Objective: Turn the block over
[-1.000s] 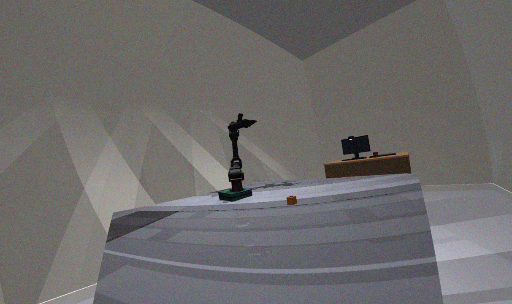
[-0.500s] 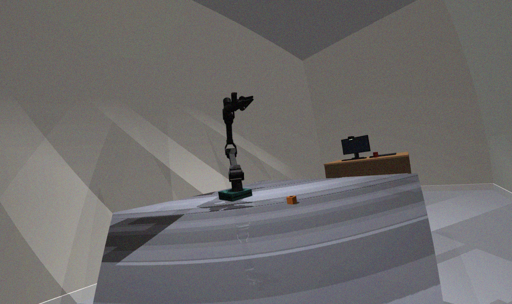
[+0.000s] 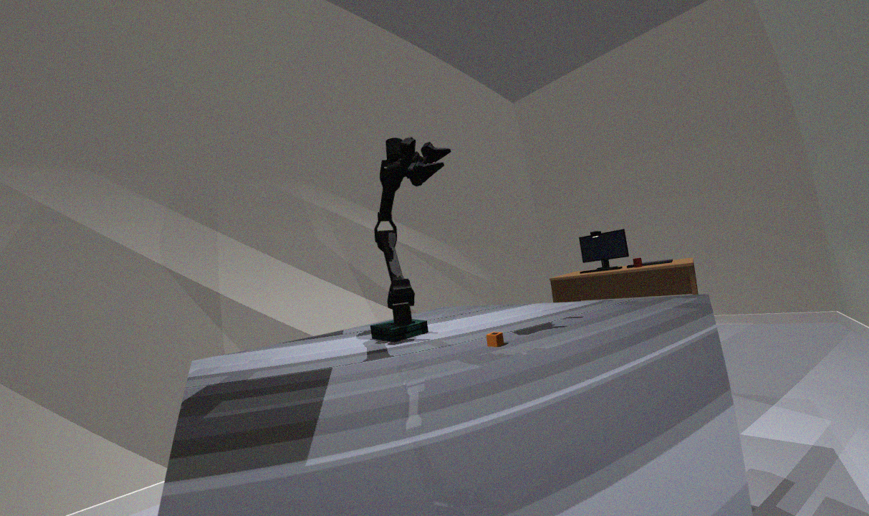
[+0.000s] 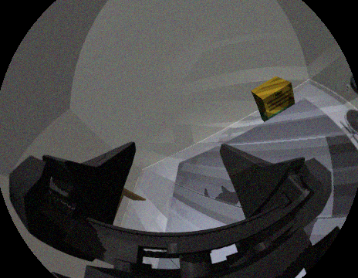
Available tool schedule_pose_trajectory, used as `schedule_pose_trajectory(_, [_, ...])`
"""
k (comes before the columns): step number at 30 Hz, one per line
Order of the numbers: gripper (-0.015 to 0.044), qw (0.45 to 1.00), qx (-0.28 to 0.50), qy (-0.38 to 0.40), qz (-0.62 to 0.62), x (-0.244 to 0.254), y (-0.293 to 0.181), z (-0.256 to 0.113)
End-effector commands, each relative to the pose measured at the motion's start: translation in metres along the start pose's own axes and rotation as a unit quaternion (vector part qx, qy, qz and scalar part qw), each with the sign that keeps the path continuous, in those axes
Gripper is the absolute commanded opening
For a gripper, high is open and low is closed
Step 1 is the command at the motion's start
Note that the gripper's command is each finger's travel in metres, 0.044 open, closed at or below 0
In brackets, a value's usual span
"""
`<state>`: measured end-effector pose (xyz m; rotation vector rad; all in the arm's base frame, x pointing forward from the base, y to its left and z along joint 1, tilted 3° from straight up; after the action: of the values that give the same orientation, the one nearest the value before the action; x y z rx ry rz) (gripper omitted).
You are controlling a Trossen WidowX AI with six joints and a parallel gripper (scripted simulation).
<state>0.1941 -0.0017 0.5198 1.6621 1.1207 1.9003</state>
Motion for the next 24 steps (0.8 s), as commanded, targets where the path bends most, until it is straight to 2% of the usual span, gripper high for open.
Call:
schedule_pose_trajectory(1, [0.044, 0.997, 0.042, -0.067, -0.001, -0.049, -0.006, 0.042])
schedule_pose_trajectory(6, [0.044, 0.988, 0.092, -0.121, -0.004, -0.089, -0.018, 0.076])
schedule_pose_trajectory(14, [0.044, 0.937, 0.253, -0.238, -0.035, -0.176, -0.077, 0.142])
schedule_pose_trajectory(19, [0.044, 0.873, 0.381, -0.294, -0.077, -0.227, -0.132, 0.17])
schedule_pose_trajectory(24, [0.044, 0.778, 0.521, -0.325, -0.133, -0.271, -0.197, 0.184])
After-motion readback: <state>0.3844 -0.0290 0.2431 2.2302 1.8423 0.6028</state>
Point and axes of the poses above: the point midway between the two fingers, 35 mm back from their tips, its own z axis out along the fingers, its own x axis across the jaws, y = z × x, the point moved 4 cm from there along -z, back along the fingers, and after that the axes turned 4 degrees about -z, right-handed, at the moved point
